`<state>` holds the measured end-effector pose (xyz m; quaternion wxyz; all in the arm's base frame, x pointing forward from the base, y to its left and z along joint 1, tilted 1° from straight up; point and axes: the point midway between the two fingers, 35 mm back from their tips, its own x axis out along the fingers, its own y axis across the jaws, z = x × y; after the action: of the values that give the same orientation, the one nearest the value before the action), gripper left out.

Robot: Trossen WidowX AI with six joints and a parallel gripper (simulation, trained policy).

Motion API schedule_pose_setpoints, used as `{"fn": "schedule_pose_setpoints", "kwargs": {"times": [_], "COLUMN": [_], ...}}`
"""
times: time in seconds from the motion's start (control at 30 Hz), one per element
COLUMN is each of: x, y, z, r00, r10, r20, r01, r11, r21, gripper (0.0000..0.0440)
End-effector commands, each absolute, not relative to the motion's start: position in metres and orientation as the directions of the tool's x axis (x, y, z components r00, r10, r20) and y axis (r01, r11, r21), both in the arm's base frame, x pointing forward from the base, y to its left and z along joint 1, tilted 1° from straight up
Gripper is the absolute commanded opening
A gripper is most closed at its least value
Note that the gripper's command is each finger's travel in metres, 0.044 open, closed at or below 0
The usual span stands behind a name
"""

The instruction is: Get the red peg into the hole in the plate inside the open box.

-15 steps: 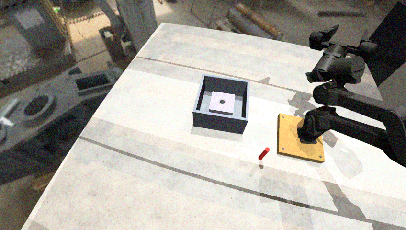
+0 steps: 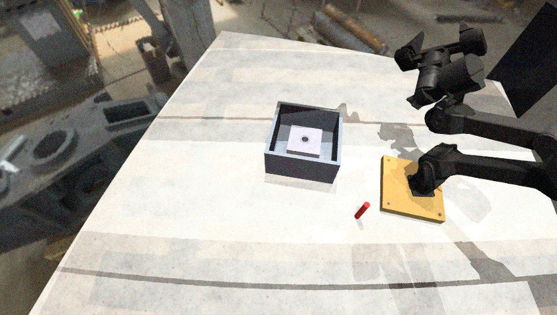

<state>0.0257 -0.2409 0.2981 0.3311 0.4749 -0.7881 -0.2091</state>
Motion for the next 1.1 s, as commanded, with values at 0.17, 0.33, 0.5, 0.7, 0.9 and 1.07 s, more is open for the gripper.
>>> {"fn": "schedule_pose_setpoints", "kwargs": {"times": [0.17, 0.33, 0.5, 0.7, 0.9, 1.07], "x": [0.081, 0.116, 0.151, 0.191, 0.227, 0.254], "y": [-0.252, -0.252, -0.247, -0.235, -0.217, -0.198], "z": [0.298, 0.298, 0.296, 0.294, 0.289, 0.283], "r00": [-0.142, -0.021, 0.099, 0.237, 0.363, 0.457], "r10": [-0.956, -0.978, -0.983, -0.968, -0.932, -0.887], "r20": [0.256, 0.207, 0.154, 0.084, 0.005, -0.067], "r01": [-0.511, -0.419, -0.307, -0.156, 0.006, 0.143], "r11": [0.293, 0.197, 0.117, 0.047, 0.008, -0.001], "r21": [0.808, 0.887, 0.944, 0.987, 1.0, 0.99], "gripper": [0.044, 0.044, 0.044, 0.044, 0.044, 0.044]}}
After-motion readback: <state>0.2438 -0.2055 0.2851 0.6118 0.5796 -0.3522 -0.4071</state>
